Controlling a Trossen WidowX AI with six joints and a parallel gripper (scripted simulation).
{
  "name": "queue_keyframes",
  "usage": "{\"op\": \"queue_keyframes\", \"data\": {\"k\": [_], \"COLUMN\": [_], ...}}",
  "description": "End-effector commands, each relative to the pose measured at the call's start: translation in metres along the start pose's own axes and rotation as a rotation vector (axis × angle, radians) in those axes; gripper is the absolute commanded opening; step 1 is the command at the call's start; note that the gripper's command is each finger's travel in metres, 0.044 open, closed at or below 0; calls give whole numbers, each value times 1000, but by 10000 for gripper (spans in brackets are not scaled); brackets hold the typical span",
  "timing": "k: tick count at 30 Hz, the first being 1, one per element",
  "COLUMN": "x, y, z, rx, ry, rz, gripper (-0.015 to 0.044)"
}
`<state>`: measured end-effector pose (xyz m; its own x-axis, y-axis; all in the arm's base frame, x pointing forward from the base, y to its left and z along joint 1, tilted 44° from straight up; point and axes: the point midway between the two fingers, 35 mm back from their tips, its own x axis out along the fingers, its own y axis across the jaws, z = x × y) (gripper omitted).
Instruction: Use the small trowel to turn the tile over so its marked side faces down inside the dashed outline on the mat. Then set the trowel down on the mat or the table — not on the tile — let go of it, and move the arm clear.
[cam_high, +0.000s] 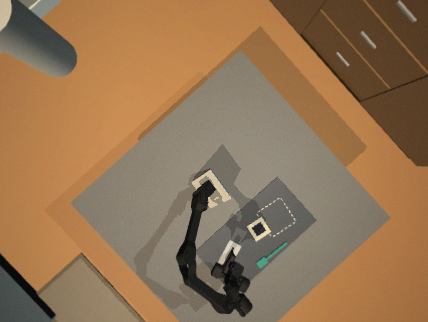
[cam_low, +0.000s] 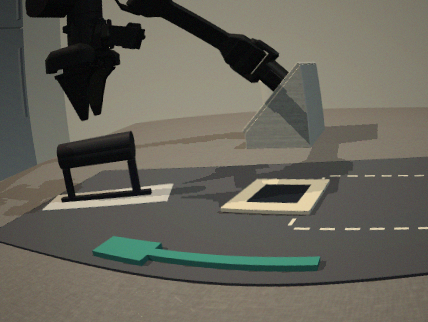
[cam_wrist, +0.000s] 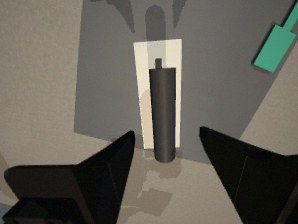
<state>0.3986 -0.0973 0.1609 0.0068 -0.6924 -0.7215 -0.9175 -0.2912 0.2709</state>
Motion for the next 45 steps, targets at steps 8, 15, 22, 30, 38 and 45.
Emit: {"op": "queue_keyframes", "data": {"k": [8,15,22,30,38,45], "x": [5,9,13,16,20,23], "y": [1,2,2,3,7,12], "z": [4,6,9,11,13,16], "rx": [325,556,782,1037,1284,1494], "ry": [-63,-115,-175,-252,-343,-433], "rz": [-69,-110,-149,-187,-211,-219], "gripper": [300,300,300,300,300,300]}}
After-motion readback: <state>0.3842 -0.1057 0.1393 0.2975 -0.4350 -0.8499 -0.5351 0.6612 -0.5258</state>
